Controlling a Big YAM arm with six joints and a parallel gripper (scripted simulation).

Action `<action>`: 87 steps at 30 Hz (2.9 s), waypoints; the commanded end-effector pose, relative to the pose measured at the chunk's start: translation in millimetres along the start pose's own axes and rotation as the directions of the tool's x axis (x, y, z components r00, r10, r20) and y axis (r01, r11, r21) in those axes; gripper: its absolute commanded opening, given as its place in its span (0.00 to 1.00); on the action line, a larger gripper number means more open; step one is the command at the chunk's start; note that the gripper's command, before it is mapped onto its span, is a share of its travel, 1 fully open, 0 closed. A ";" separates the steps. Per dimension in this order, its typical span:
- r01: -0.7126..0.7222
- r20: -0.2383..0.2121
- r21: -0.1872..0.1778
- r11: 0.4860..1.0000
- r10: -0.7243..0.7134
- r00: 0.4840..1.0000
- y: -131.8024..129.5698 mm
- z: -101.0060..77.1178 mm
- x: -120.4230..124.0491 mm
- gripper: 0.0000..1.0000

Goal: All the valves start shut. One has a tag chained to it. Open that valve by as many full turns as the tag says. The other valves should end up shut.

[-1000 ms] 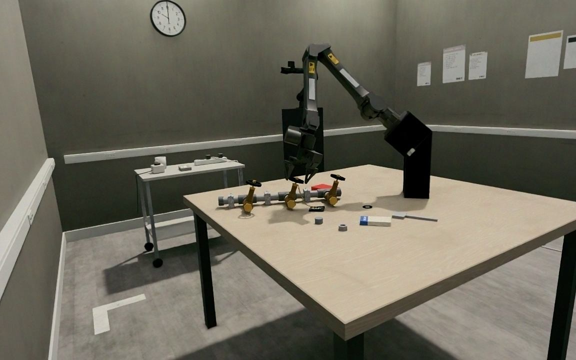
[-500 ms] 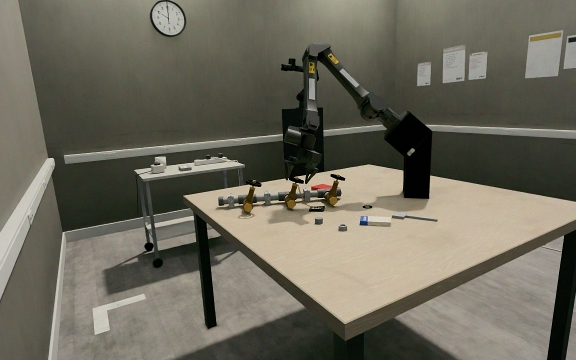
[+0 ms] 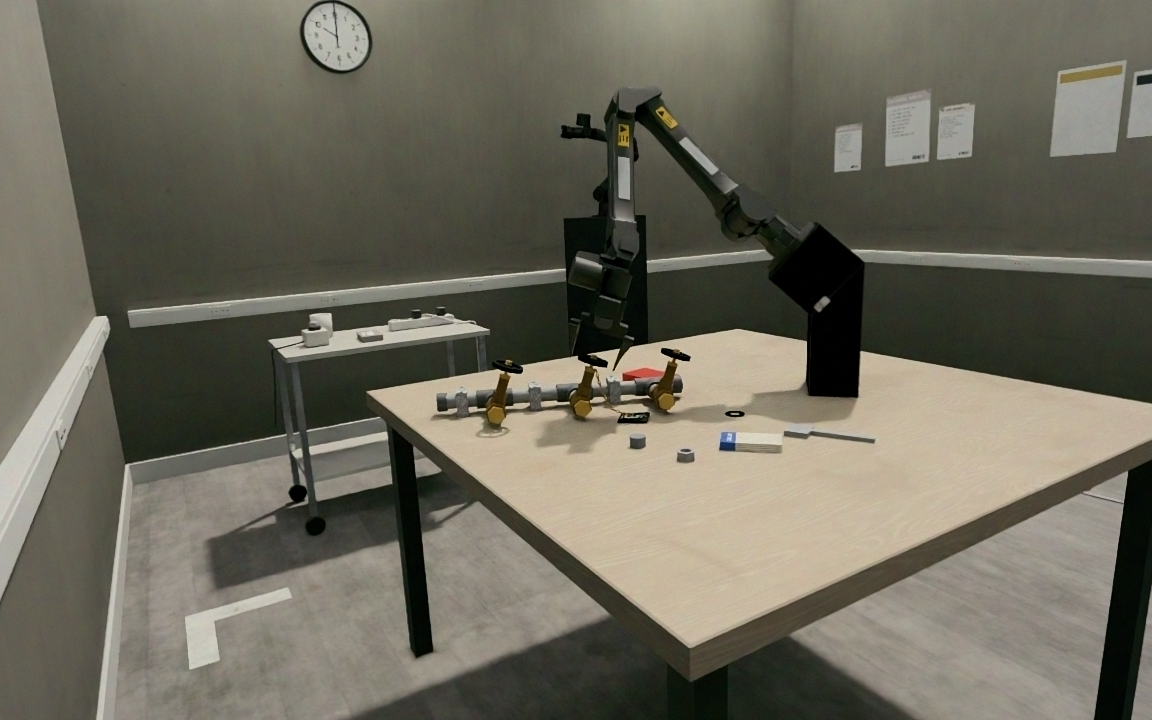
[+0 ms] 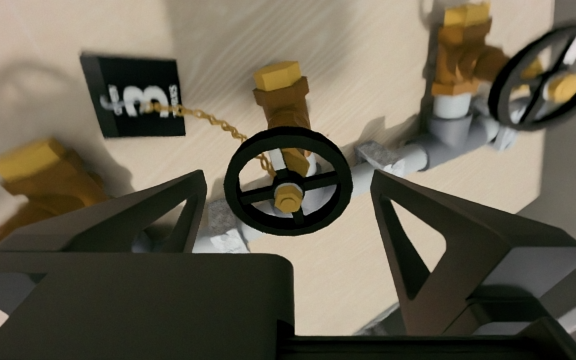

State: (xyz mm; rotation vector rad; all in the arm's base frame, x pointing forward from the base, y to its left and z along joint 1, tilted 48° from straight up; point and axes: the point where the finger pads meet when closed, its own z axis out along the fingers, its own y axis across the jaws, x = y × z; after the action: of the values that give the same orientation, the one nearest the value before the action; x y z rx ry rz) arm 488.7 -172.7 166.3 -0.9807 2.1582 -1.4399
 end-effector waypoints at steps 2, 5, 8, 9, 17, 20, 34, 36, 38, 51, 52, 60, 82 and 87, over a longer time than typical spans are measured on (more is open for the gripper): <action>-0.382 -0.005 0.002 0.924 0.382 0.924 -6.6 0.7 0.0 1.00; -0.537 -0.001 0.005 0.844 0.537 0.844 -6.7 0.6 0.0 1.00; -0.672 0.005 0.008 0.740 0.672 0.740 -6.8 0.6 0.1 1.00; -0.714 0.007 0.008 0.700 0.714 0.700 -6.8 0.6 0.1 1.00; -0.908 0.023 0.009 0.419 0.908 0.419 -9.0 0.8 -0.5 1.00; -0.985 0.031 0.003 0.175 0.984 0.175 -11.2 0.9 -1.0 1.00; -0.876 0.029 -0.017 -0.481 0.876 -0.482 -12.4 1.1 -1.3 1.00; -0.768 0.017 -0.013 -0.640 0.768 -0.640 -12.4 1.1 -1.4 1.00; -0.691 0.008 -0.006 -0.723 0.691 -0.723 -12.3 1.1 -1.7 1.00; -0.671 0.006 -0.005 -0.741 0.671 -0.741 -12.1 1.3 -1.8 1.00; -0.671 0.006 -0.004 -0.741 0.671 -0.741 -12.1 1.3 -1.8 0.00; -0.674 0.006 0.004 -0.738 0.674 -0.738 -2.7 0.3 1.7 0.00; -0.755 0.005 0.004 -0.656 0.755 -0.656 -2.7 0.2 1.6 0.00; -0.825 0.004 0.005 -0.564 0.825 -0.564 -2.8 0.2 1.6 0.00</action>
State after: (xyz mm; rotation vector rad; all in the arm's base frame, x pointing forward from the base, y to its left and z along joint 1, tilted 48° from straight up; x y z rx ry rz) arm 488.8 -171.3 164.3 1.3305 1.5040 -0.0908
